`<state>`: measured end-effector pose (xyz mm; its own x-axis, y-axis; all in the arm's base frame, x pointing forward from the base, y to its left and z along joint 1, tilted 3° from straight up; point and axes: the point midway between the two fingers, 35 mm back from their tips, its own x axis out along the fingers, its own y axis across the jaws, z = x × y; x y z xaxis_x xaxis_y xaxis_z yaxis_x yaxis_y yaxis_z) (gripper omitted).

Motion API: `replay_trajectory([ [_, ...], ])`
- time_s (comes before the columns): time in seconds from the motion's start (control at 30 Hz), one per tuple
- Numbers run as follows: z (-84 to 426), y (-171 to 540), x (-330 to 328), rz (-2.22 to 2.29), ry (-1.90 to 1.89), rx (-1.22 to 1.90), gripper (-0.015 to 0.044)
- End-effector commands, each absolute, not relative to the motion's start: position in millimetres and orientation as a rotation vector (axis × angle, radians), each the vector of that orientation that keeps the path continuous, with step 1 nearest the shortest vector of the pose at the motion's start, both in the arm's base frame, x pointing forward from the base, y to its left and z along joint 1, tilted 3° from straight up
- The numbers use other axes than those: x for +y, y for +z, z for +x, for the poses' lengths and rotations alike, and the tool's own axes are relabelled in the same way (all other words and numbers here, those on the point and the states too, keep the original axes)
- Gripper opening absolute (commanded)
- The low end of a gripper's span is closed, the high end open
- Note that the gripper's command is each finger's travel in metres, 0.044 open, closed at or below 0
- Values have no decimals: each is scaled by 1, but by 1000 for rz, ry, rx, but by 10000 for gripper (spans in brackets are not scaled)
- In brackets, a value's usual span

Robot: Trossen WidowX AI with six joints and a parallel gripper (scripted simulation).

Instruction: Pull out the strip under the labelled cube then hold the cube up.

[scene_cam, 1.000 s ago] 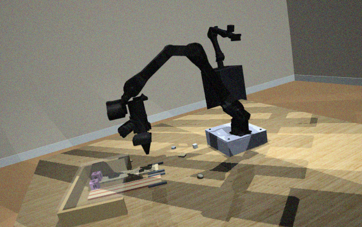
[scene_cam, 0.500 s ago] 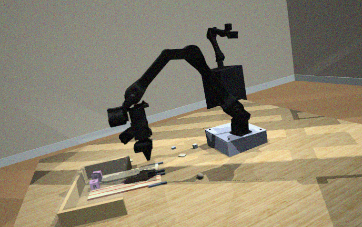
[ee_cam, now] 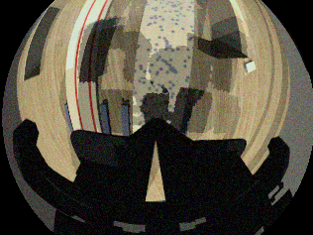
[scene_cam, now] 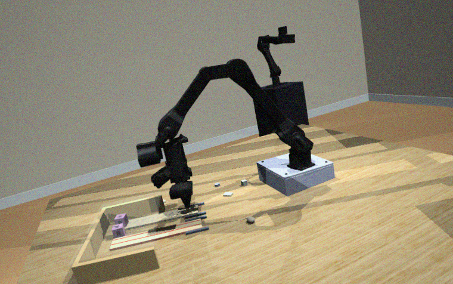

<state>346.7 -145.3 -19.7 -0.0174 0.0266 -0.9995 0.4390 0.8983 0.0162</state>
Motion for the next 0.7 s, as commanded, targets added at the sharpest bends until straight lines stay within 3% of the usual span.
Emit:
replay_trajectory([
  [0.0, 345, -27, -146, 368, -338, 1568, 0],
  [0.67, 345, -32, -146, 368, -338, 1568, 0],
])
